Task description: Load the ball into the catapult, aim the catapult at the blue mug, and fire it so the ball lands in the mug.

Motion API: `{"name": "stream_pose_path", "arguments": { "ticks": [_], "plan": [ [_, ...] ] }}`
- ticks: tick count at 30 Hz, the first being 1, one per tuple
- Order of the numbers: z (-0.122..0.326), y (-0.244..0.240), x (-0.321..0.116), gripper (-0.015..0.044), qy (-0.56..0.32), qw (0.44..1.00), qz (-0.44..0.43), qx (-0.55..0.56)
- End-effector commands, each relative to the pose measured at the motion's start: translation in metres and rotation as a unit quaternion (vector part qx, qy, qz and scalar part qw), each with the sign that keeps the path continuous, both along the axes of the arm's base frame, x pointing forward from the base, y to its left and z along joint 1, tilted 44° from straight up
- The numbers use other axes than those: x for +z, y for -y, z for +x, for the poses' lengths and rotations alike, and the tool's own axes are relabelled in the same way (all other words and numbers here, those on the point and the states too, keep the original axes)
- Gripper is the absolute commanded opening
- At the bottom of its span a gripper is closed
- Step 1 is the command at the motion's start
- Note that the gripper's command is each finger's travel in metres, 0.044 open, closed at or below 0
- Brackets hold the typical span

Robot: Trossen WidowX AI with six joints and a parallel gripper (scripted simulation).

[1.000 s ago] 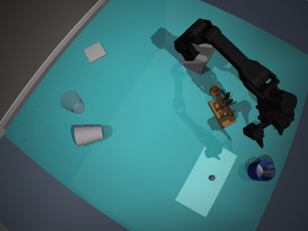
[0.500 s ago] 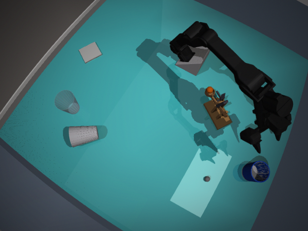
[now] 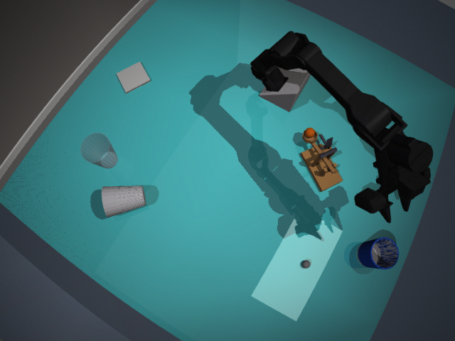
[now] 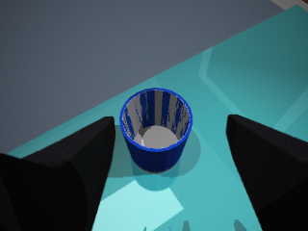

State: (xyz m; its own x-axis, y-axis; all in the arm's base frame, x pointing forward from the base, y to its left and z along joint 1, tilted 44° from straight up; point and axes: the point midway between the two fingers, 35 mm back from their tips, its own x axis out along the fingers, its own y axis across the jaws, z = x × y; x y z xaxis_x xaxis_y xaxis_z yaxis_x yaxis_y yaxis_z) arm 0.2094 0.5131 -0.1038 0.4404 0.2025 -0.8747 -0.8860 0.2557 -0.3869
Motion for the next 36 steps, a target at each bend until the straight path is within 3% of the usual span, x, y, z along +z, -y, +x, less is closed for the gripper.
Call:
{"name": "stream_pose_path", "arguments": {
  "ticks": [1, 7, 19, 36],
  "plan": [
    [0.001, 0.0, 0.0, 0.0151, 0.002, 1.0, -0.001, 0.001],
    [0.001, 0.0, 0.0, 0.0, 0.002, 1.0, -0.001, 0.001],
    [-0.003, 0.002, -0.002, 0.0, 0.002, 1.0, -0.01, 0.007],
    [-0.082, 0.078, -0.034, 0.0, -0.013, 0.956, -0.251, 0.151]
  ]
}}
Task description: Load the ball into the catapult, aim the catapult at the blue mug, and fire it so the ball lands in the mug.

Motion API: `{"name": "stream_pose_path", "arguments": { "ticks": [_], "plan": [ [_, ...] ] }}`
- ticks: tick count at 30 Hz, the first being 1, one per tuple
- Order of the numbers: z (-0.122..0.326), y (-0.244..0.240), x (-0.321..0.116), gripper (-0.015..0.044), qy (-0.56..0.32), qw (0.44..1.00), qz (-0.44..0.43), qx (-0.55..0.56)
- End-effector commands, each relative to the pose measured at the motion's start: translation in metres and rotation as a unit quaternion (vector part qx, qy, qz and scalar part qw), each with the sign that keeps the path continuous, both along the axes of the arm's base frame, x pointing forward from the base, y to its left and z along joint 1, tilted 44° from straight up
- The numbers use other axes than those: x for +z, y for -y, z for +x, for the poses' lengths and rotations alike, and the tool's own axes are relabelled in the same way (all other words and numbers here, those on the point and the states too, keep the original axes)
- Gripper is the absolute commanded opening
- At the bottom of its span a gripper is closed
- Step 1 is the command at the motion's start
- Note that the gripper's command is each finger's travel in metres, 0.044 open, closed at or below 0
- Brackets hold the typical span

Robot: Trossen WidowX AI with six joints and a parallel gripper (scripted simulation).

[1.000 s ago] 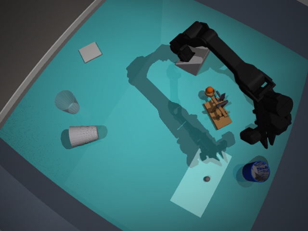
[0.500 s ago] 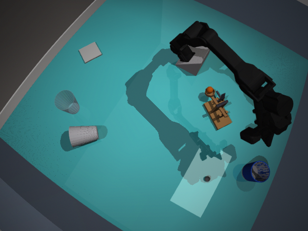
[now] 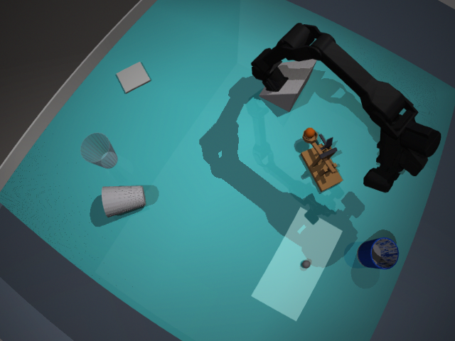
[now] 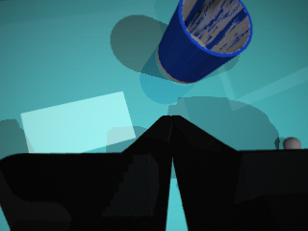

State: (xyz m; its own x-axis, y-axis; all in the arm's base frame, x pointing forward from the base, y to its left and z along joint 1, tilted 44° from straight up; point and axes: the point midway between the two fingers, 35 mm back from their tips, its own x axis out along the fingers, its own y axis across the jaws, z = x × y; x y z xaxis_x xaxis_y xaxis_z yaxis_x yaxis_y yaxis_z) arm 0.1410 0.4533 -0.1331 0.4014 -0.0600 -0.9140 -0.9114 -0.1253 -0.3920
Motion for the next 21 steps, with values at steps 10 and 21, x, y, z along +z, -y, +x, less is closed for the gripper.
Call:
{"name": "stream_pose_path", "arguments": {
  "ticks": [10, 21],
  "plan": [
    [-0.049, 0.069, -0.005, 0.0, -0.011, 0.973, -0.198, 0.122],
    [-0.078, 0.123, 0.009, 0.0, -0.021, 0.911, -0.351, 0.215]
  ]
}}
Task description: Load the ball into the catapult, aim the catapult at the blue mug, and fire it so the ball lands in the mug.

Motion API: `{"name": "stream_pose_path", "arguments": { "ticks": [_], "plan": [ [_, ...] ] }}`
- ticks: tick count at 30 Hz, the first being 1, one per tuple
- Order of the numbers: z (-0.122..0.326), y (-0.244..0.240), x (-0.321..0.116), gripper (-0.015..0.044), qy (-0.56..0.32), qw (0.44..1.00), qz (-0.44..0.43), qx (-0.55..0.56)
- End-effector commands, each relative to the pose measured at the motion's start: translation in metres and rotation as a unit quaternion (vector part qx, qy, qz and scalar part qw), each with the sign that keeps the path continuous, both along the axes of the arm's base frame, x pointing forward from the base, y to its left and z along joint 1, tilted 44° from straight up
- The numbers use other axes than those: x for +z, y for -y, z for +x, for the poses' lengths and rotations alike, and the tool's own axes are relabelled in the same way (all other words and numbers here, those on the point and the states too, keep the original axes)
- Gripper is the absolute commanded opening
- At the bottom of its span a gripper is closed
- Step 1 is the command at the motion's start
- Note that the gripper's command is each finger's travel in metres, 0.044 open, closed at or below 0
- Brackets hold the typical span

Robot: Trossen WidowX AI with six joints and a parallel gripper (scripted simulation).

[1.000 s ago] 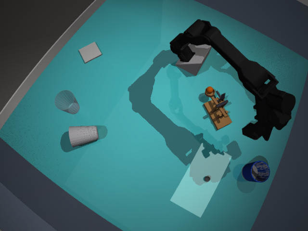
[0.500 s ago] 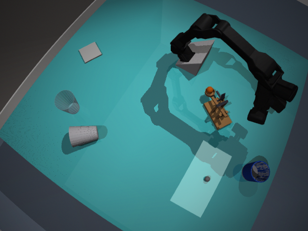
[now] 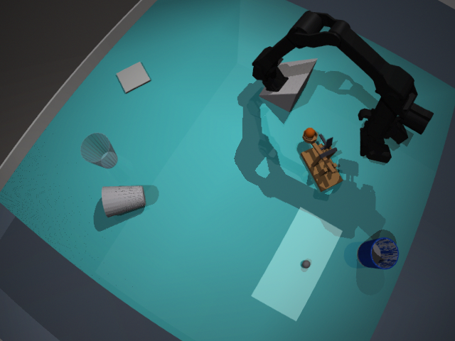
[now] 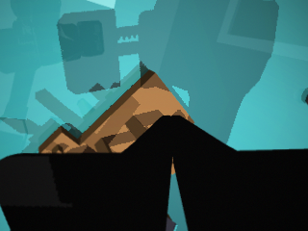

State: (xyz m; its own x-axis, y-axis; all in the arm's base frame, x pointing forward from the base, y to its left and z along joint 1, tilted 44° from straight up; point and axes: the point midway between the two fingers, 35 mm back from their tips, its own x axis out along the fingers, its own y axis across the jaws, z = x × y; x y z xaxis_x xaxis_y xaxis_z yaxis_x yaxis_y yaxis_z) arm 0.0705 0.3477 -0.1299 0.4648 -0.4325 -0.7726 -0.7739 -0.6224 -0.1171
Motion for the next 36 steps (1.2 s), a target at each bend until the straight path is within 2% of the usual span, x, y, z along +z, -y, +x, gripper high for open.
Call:
{"name": "stream_pose_path", "arguments": {
  "ticks": [1, 11, 22, 36],
  "plan": [
    [-0.01, 0.022, 0.008, 0.0, -0.004, 0.997, -0.069, 0.042],
    [-0.028, 0.063, 0.029, 0.0, -0.012, 0.968, -0.217, 0.126],
    [-0.042, 0.098, 0.061, 0.0, -0.019, 0.904, -0.375, 0.204],
    [-0.042, 0.104, 0.057, 0.0, -0.02, 0.898, -0.387, 0.208]
  ]
}}
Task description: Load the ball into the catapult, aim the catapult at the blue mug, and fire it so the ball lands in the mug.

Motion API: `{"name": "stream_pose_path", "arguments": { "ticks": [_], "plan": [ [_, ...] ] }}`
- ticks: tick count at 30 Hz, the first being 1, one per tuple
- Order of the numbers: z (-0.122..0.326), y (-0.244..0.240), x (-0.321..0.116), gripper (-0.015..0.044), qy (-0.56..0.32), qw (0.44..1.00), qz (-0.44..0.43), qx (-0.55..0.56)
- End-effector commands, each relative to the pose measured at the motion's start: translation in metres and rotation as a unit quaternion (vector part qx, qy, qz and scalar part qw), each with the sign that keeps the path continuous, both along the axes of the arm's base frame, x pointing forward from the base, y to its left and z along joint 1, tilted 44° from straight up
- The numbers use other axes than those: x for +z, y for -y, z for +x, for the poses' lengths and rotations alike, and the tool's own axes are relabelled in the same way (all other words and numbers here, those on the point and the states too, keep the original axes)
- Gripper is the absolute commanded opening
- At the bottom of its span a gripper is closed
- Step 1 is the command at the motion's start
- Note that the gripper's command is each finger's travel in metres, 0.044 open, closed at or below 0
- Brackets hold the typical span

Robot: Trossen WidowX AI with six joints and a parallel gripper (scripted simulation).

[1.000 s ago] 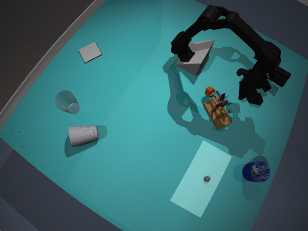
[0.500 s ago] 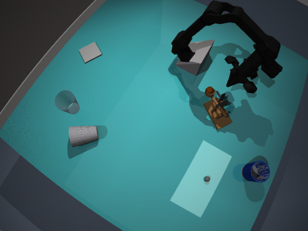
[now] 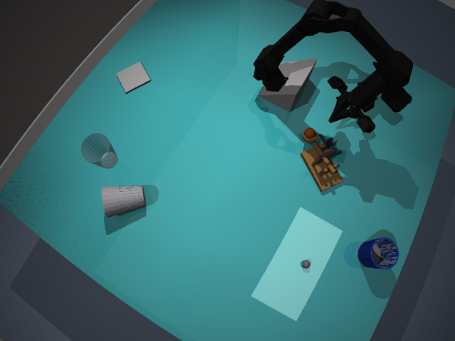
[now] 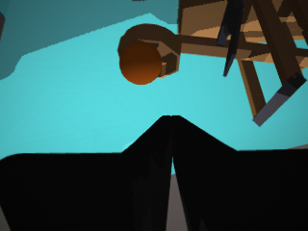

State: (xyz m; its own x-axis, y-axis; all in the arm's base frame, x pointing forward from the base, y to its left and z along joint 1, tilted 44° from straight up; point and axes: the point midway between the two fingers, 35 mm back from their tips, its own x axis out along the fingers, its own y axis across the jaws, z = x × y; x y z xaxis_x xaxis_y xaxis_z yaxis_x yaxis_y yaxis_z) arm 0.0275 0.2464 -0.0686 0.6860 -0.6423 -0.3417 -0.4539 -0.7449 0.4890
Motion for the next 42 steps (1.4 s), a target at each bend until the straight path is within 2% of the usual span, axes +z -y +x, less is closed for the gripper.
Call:
{"name": "stream_pose_path", "arguments": {
  "ticks": [1, 42],
  "plan": [
    [0.001, 0.004, -0.005, 0.0, 0.0, 1.0, -0.006, 0.003],
    [0.006, 0.048, -0.058, 0.0, 0.006, 0.999, -0.037, 0.003]
  ]
}}
